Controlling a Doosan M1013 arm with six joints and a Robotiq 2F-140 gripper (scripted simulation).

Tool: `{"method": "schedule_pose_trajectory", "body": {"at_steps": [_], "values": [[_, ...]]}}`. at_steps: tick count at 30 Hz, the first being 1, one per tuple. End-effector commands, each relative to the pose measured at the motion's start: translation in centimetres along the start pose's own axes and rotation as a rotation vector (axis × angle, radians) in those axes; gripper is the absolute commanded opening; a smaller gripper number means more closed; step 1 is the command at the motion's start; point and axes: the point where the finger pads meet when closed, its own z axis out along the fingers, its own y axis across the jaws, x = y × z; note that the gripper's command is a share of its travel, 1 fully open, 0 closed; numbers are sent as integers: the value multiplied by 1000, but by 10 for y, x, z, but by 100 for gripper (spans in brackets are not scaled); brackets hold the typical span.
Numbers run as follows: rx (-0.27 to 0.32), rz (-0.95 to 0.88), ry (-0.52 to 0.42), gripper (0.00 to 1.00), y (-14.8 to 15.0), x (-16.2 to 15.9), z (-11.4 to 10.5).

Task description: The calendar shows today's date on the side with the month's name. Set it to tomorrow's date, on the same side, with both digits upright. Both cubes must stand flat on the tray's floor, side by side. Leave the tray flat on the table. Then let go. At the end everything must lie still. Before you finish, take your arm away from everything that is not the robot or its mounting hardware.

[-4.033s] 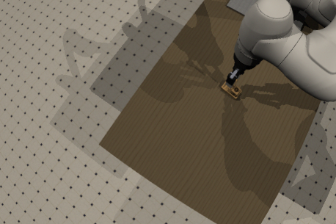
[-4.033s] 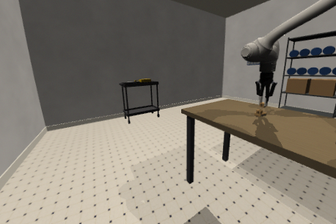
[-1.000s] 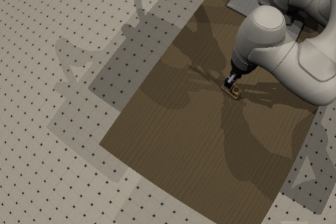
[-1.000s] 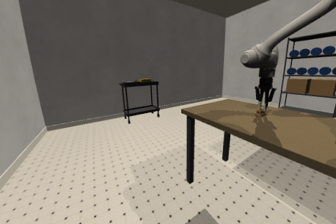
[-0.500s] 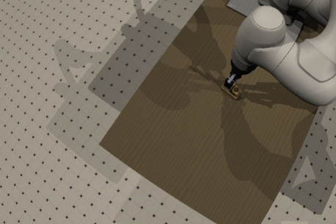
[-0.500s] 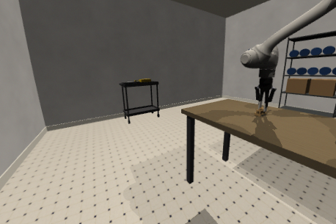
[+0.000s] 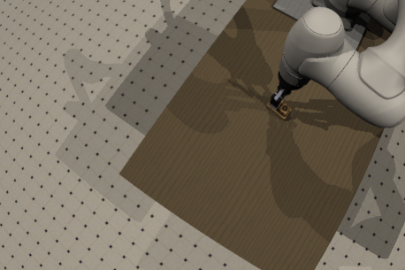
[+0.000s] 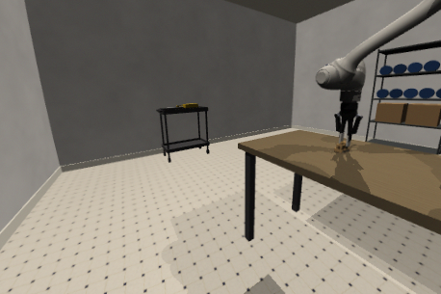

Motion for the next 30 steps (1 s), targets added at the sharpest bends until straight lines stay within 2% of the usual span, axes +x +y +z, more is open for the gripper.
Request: {"method": "schedule_pose_trajectory", "body": {"at_steps": [1, 30], "values": [[0, 0, 0, 16, 0, 0, 0], [0, 0, 0, 16, 0, 0, 9]]}}
